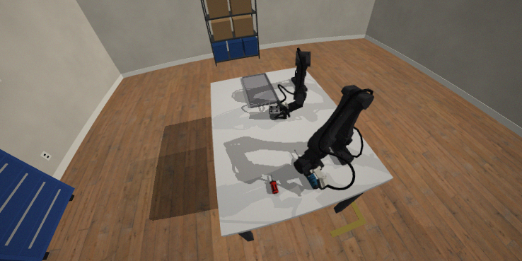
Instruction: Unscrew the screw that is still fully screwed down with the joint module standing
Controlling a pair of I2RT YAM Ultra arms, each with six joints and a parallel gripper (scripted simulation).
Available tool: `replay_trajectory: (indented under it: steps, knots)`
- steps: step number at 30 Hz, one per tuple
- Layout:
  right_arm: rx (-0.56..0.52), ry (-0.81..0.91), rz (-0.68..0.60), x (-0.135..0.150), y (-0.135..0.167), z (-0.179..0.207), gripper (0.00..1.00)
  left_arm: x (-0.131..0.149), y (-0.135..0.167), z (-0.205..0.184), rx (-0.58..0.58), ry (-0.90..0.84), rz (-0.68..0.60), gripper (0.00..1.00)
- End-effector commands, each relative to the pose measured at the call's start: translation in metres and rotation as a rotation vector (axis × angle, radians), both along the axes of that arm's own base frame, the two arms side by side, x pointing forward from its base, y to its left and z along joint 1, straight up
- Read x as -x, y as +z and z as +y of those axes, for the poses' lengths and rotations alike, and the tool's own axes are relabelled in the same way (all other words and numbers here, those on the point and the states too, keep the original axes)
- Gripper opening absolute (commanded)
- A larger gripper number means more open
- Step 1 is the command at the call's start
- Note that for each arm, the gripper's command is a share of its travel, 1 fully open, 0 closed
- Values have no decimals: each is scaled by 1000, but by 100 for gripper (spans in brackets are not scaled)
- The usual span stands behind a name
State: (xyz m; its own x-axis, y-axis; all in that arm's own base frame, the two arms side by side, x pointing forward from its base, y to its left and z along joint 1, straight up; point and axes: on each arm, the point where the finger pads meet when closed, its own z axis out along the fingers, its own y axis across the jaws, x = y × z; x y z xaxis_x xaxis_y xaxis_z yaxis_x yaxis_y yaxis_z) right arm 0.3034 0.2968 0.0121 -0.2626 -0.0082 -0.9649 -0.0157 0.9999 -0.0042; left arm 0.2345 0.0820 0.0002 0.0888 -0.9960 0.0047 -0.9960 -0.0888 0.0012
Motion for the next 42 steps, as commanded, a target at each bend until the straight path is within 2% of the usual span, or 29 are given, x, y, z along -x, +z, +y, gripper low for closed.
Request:
replay_trajectory:
  steps: [1,6,8,18,42]
  knots:
    - [-11,-5,-8,-1,4,1,59,-1,2,2,-16,-6,-4,42]
    - [-11,-5,-8,-1,4,1,59,-1,2,2,-16,-6,-4,42]
    - [-11,-5,-8,-1,4,1,59,-7,14,4,-33,-22,-26,42]
    - [-11,-5,-8,-1,4,1,59,-7,31,4,-33,-22,-26,42]
    - [-11,-5,-8,-1,4,1,59,-6,54,3,-33,-22,-26,42]
